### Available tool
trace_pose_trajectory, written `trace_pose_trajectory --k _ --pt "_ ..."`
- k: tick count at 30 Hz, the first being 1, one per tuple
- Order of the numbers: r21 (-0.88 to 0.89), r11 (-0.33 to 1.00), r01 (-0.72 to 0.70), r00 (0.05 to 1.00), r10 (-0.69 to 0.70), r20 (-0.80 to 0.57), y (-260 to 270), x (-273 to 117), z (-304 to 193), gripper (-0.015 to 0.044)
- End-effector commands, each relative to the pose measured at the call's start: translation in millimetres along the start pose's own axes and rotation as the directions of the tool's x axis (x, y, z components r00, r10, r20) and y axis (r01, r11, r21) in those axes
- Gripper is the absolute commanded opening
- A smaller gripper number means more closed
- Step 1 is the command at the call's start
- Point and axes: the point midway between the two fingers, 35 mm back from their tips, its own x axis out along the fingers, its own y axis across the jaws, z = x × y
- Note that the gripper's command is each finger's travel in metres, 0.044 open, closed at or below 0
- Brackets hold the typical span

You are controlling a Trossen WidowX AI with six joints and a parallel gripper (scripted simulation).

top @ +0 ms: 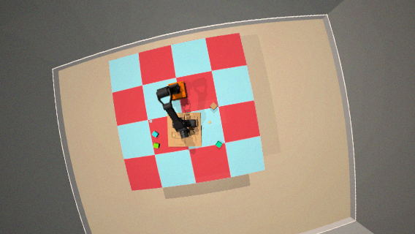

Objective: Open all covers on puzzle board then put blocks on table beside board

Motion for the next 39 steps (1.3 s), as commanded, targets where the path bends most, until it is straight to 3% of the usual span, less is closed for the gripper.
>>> trace_pose_trajectory --k 1,39 --pt "-0.004 1.0 0.006 1.0 -0.006 -0.01 -1.1 6.4 -2.7 0.0144" --pt "-0.004 1.0 0.006 1.0 -0.006 -0.01 -1.3 29.4 -3.1 0.0144"
